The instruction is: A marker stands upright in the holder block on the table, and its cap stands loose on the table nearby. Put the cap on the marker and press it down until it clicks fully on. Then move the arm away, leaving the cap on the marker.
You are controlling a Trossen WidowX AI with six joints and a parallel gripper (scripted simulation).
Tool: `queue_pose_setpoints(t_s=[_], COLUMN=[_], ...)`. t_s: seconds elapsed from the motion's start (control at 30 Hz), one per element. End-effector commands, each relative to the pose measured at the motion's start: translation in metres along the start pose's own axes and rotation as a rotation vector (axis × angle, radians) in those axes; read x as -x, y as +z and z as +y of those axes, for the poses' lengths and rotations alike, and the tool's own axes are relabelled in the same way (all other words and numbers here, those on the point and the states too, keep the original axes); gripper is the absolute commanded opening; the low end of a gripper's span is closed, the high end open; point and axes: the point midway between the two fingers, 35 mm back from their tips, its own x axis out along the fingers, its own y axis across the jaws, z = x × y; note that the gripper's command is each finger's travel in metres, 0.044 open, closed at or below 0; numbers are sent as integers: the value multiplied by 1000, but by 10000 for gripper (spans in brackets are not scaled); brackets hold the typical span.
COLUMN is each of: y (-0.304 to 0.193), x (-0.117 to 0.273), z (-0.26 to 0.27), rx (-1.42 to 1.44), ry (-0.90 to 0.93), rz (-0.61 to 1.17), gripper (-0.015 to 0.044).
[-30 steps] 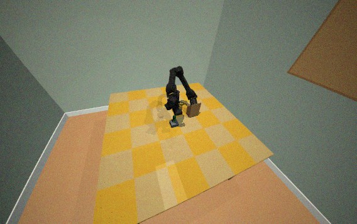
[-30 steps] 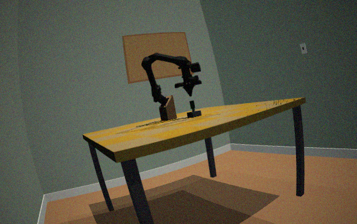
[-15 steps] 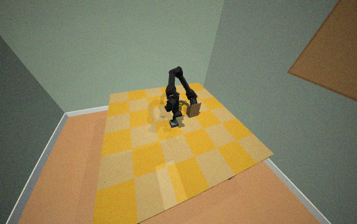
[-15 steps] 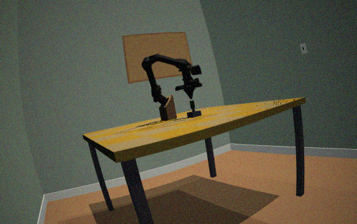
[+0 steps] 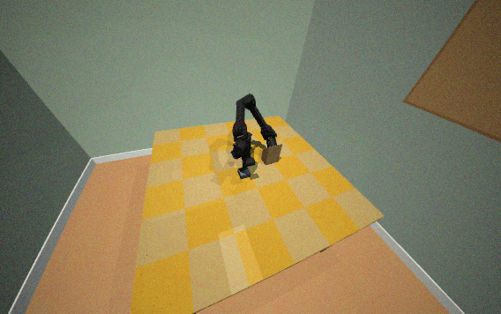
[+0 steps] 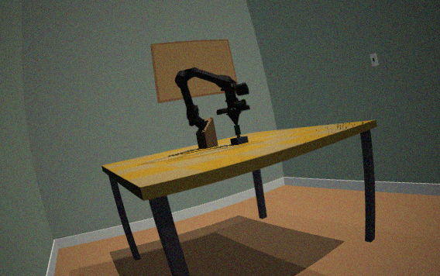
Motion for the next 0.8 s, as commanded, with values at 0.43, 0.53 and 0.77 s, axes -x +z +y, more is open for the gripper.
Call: queue_pose_setpoints(t_s=[0.43, 0.53, 0.77], y=[0, 0, 0], x=[90, 90, 90], z=[1, 1, 1], rx=[1, 1, 1], ry=[3, 3, 3], rz=[1, 1, 1], gripper=[26, 105, 289])
